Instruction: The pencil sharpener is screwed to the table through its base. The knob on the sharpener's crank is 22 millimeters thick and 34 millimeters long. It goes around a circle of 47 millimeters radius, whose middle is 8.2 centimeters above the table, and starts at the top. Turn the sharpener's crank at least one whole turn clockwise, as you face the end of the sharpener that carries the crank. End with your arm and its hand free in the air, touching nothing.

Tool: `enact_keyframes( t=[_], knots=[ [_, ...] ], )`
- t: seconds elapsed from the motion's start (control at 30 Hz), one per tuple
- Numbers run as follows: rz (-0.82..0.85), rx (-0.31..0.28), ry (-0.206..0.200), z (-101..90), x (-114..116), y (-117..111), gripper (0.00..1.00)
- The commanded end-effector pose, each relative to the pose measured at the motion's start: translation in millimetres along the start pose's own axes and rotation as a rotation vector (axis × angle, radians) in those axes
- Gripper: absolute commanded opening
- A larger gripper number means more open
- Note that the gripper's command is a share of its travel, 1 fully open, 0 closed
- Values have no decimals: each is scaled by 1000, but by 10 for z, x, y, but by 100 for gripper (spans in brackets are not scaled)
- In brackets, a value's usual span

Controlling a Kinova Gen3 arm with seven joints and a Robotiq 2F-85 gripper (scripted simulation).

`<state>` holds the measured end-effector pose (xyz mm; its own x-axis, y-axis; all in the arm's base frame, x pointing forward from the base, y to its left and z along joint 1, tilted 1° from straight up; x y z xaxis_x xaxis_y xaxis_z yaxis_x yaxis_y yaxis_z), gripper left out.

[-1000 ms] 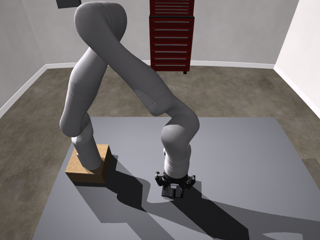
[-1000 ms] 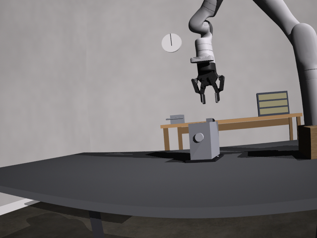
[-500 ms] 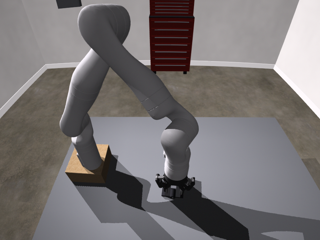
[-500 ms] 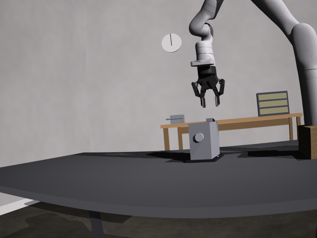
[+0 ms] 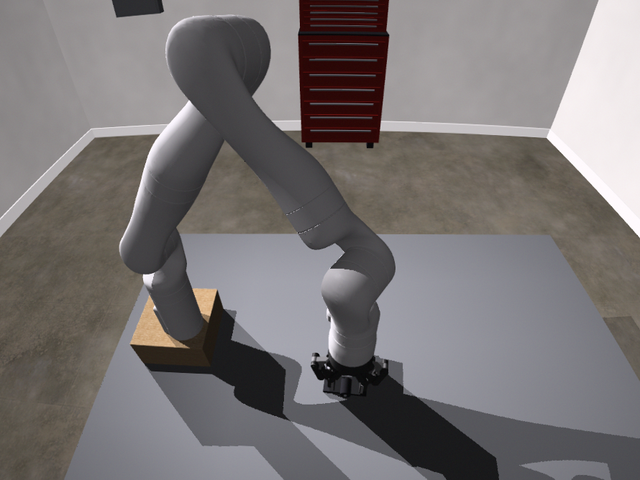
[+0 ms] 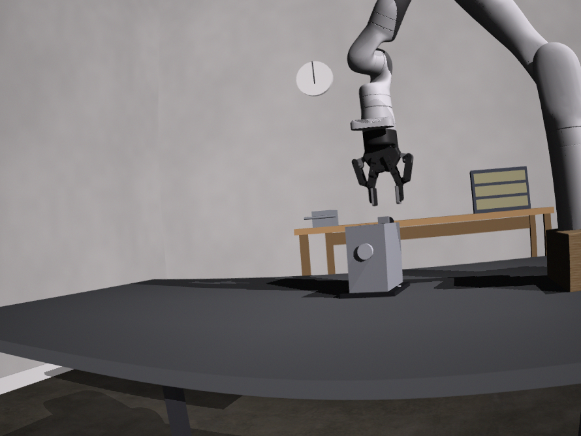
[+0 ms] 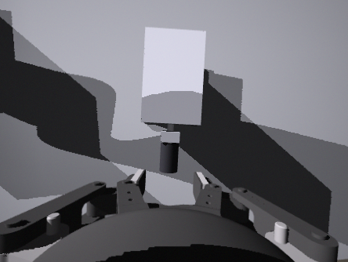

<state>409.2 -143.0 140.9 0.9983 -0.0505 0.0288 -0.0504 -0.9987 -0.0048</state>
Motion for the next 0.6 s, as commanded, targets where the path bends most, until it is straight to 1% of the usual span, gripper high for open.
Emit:
enact_keyframes(
  t=[0.0,0.57],
  knots=[
    [1,0,-5,44,-12,4,53],
    [1,0,-5,125,-13,3,53]
  ],
)
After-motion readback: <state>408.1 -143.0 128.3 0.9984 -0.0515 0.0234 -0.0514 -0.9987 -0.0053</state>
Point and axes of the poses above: the point where the finger pads meet when closed, its own z axis out along the fingers, its own x axis across the jaws, y = z × x, the point moved 4 cm from there along -z, back along the fingers, and after that the axes turned 3 degrees about z, right-handed, at the moved point
